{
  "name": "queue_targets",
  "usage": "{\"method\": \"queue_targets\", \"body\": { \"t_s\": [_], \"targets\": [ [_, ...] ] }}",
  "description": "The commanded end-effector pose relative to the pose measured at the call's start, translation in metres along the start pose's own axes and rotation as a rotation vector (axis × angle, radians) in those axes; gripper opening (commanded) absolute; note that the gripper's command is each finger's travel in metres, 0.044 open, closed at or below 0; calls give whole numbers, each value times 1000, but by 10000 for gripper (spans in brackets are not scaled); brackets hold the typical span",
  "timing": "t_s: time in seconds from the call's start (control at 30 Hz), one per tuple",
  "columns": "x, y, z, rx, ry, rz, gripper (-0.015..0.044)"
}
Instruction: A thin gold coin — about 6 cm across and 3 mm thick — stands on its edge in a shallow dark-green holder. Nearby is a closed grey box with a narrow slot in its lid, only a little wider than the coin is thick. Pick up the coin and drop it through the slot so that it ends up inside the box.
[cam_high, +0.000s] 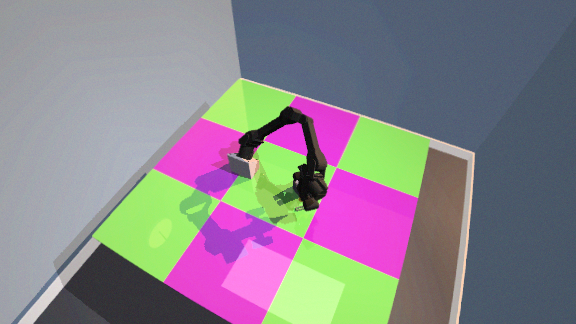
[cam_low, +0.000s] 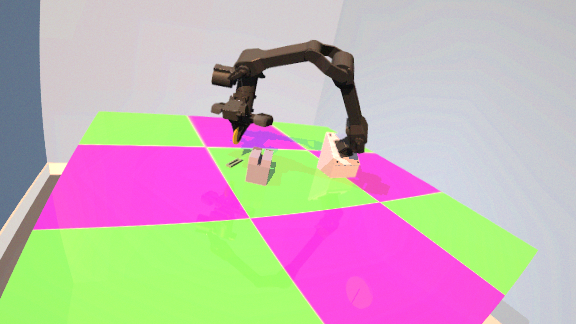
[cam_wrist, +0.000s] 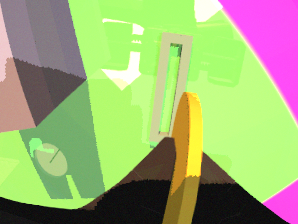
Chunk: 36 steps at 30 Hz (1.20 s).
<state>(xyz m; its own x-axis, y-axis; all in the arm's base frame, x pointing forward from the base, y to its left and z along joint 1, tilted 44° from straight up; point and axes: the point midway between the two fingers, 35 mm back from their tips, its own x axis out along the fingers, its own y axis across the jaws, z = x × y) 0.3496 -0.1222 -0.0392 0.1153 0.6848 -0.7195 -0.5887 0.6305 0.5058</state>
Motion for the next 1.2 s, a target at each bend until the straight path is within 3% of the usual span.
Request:
{"method": "queue_targets", "body": {
  "t_s": [0.0,0.33,0.67,1.17],
  "targets": [
    [-15,1,1,-10,1,-7,0],
    [-31,3,0,-16,1,-6,0],
    [-32,12,-3,-309,2,-6,0],
    [-32,24,4,-314,2,-6,0]
  ]
}}
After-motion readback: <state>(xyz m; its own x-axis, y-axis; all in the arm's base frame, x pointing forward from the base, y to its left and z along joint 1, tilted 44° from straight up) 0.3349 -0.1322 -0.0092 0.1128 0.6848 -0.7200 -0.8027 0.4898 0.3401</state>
